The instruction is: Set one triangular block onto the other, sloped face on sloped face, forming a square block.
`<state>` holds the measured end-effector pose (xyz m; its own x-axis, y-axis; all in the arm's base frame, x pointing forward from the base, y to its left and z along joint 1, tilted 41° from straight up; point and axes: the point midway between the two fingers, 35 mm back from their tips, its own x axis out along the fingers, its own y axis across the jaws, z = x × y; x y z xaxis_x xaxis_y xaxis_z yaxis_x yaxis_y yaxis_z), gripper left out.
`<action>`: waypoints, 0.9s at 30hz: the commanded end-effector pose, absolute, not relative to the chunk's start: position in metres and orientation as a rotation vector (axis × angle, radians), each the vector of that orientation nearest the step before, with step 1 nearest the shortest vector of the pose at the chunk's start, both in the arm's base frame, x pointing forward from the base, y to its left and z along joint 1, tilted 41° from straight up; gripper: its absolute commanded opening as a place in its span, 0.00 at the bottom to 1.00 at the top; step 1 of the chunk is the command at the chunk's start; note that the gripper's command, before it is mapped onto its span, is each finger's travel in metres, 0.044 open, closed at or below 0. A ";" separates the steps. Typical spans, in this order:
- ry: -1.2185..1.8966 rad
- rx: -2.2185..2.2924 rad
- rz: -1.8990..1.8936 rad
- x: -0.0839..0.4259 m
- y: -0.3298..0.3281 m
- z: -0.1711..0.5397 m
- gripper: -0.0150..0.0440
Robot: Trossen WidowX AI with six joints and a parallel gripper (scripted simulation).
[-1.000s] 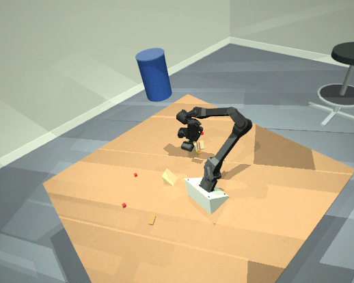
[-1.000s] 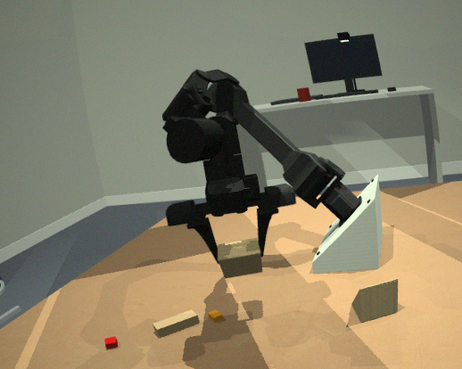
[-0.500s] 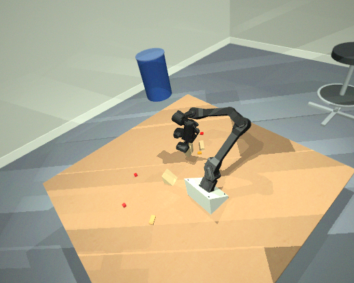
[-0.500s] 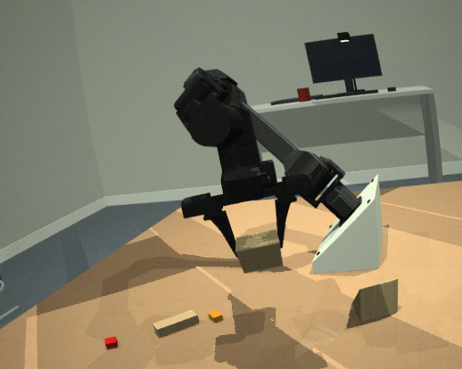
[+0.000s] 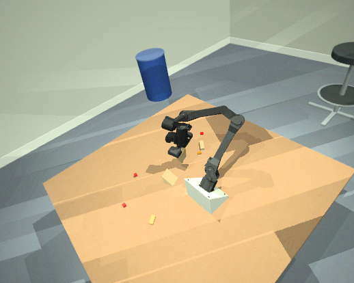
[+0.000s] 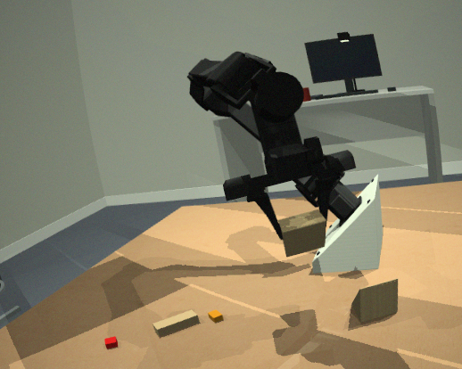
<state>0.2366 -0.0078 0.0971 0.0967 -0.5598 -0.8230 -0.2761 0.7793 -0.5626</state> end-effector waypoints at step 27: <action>1.501 -0.747 -0.292 0.191 0.073 0.056 0.25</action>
